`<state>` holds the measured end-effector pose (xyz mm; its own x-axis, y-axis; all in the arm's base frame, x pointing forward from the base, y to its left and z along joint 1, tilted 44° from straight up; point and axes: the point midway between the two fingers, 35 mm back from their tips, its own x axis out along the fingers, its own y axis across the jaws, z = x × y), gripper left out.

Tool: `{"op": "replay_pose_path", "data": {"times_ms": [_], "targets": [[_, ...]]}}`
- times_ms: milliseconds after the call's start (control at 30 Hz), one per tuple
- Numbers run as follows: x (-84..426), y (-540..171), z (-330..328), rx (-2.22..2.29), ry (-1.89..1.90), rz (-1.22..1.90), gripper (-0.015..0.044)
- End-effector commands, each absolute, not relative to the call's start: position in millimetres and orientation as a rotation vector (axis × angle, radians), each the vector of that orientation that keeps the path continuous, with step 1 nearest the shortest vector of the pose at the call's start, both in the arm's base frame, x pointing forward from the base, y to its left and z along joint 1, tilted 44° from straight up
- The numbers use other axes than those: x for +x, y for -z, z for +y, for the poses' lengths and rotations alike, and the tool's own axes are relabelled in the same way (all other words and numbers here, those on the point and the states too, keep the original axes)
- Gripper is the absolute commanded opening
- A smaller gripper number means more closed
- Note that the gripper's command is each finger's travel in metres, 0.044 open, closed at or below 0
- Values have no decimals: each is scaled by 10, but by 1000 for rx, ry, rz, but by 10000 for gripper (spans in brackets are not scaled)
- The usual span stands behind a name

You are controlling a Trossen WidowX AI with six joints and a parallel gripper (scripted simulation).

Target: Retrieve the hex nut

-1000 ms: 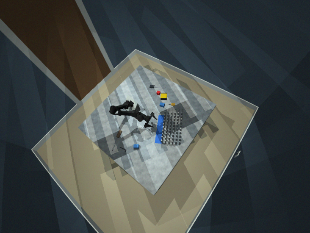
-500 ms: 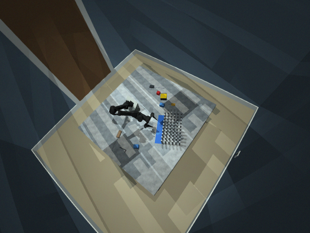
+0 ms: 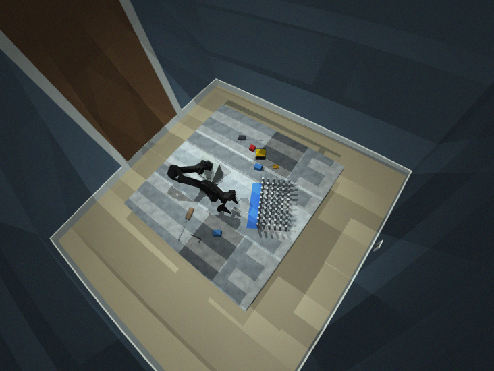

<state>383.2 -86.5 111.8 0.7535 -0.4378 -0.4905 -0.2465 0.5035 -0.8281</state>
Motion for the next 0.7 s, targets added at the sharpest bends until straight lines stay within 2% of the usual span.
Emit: {"op": "replay_pose_path", "data": {"times_ms": [0,667], "targets": [[3493,-1560,-1387,-1467,132,951,440],[2267,-2420,-2123,-2144,-224,1616,440]]}}
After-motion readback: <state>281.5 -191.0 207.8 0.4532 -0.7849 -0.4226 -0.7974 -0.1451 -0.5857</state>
